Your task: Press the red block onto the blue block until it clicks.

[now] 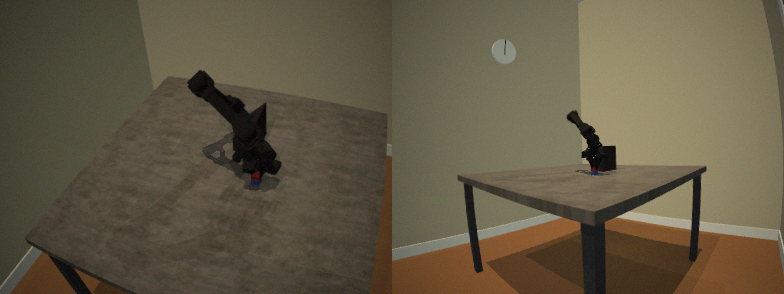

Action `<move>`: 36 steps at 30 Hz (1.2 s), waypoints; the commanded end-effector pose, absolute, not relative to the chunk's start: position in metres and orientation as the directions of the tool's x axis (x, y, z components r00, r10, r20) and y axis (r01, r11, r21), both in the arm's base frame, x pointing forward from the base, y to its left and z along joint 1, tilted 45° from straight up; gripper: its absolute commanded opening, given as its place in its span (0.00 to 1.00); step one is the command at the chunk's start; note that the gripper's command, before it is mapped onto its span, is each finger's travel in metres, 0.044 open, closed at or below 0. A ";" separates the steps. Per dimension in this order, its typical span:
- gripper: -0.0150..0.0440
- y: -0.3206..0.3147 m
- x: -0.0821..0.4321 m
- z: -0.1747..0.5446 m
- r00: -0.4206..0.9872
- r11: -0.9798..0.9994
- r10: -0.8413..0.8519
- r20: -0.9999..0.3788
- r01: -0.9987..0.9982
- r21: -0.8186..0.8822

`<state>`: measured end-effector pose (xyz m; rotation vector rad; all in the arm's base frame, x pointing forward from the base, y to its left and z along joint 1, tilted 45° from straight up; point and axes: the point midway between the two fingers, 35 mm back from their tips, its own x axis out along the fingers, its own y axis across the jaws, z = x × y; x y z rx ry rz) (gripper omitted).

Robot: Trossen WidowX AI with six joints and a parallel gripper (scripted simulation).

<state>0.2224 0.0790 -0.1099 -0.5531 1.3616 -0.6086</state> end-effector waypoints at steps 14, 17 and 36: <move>0.25 0.076 0.224 -0.113 0.104 0.728 -0.686 -0.720 0.077 -0.682; 0.25 0.076 0.224 -0.113 0.104 0.728 -0.686 -0.720 0.077 -0.682; 0.63 0.078 0.224 -0.112 0.104 0.728 -0.685 -0.721 0.077 -0.681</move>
